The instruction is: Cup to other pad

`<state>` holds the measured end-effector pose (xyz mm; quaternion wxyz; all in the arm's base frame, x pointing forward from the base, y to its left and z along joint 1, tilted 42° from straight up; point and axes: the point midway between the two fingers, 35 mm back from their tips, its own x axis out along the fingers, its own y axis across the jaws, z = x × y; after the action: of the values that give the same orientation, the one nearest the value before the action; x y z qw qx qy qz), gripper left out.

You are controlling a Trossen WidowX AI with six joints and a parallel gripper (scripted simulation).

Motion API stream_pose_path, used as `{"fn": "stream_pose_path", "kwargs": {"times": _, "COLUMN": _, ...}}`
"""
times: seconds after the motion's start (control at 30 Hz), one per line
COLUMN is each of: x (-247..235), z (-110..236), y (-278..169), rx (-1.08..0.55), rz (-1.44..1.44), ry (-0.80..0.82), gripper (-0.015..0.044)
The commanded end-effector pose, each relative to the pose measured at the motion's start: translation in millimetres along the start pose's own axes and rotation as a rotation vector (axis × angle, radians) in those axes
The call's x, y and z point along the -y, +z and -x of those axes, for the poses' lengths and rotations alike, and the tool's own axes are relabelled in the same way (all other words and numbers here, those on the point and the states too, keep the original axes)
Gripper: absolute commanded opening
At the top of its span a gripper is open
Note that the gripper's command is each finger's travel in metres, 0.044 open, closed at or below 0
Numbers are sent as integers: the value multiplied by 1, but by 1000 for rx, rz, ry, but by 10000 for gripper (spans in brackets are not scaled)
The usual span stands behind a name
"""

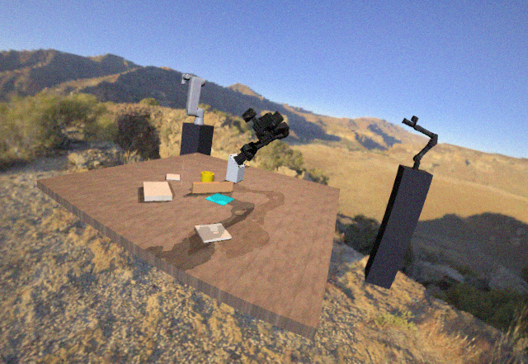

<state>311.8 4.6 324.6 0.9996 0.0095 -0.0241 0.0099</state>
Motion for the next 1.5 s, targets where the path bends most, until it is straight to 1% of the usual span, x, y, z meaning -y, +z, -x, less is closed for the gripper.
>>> {"fn": "stream_pose_path", "kwargs": {"times": 0.0, "x": 0, "z": -1, "y": -2, "rx": -7, "rz": 6, "ry": 0, "gripper": 374}}
{"fn": "stream_pose_path", "kwargs": {"times": 0.1, "x": 6, "z": -12, "y": -29, "rx": -113, "rz": 86, "ry": 9, "gripper": 295}}
{"fn": "stream_pose_path", "kwargs": {"times": 0.2, "x": 19, "z": -25, "y": -87, "rx": -334, "rz": 232, "ry": 56, "gripper": 216}}
{"fn": "stream_pose_path", "kwargs": {"times": 0.27, "x": 28, "z": -27, "y": -123, "rx": -466, "rz": 302, "ry": 105, "gripper": 167}}
{"fn": "stream_pose_path", "kwargs": {"times": 0.37, "x": 39, "z": -22, "y": -172, "rx": -647, "rz": 399, "ry": 198, "gripper": 167}}
{"fn": "stream_pose_path", "kwargs": {"times": 0.5, "x": 52, "z": 4, "y": -243, "rx": -901, "rz": 501, "ry": 419, "gripper": 167}}
{"fn": "stream_pose_path", "kwargs": {"times": 0.67, "x": 56, "z": 42, "y": -295, "rx": -1062, "rz": 508, "ry": 693, "gripper": 167}}
{"fn": "stream_pose_path", "kwargs": {"times": 0.8, "x": 52, "z": 78, "y": -326, "rx": -1110, "rz": 438, "ry": 959, "gripper": 167}}
{"fn": "stream_pose_path", "kwargs": {"times": 0.9, "x": 45, "z": 104, "y": -341, "rx": -1079, "rz": 342, "ry": 1153, "gripper": 167}}
{"fn": "stream_pose_path", "kwargs": {"times": 0.97, "x": 41, "z": 115, "y": -345, "rx": -1045, "rz": 288, "ry": 1233, "gripper": 167}}
{"fn": "stream_pose_path", "kwargs": {"times": 1.47, "x": 38, "z": 118, "y": -345, "rx": -1036, "rz": 276, "ry": 1248, "gripper": 167}}
